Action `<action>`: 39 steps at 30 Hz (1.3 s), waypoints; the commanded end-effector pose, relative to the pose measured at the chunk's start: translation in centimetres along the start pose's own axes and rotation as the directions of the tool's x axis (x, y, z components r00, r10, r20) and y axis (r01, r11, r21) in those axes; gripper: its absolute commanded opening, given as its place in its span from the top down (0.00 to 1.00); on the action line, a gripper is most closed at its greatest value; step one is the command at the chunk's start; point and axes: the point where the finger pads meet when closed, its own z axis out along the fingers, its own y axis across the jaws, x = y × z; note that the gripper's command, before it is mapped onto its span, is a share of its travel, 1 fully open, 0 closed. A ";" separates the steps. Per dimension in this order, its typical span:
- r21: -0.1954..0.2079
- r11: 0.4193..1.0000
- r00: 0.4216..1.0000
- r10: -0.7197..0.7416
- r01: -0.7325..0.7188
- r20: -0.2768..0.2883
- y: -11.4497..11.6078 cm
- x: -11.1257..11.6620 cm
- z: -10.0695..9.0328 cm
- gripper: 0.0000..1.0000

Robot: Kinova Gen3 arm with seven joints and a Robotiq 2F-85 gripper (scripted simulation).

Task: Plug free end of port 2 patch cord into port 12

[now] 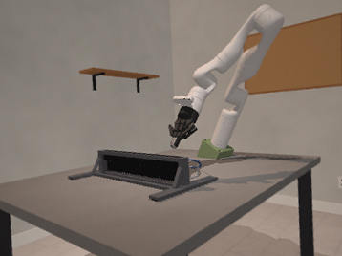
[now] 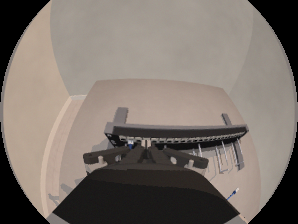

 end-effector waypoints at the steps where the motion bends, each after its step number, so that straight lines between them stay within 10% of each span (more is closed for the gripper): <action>1: 0.000 1.000 1.000 0.000 0.000 -0.002 0.0 0.1 -0.1 1.00; 39: 0.000 1.000 1.000 0.001 -0.001 -0.002 0.0 0.1 -8.0 1.00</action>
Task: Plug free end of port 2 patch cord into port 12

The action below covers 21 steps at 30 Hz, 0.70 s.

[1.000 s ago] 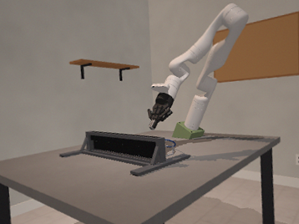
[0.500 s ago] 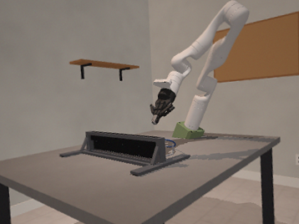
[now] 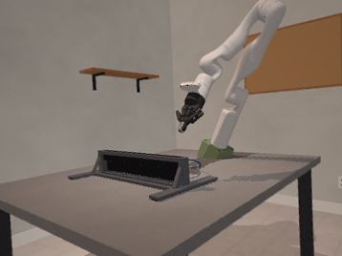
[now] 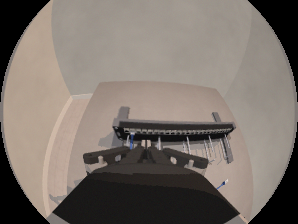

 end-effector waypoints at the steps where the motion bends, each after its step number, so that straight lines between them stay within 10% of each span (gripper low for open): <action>1: 0.011 1.000 1.000 0.002 -0.002 -0.013 -0.4 0.5 -1.1 1.00; 21: 0.011 1.000 1.000 0.002 -0.002 -0.013 -0.4 0.5 -4.9 1.00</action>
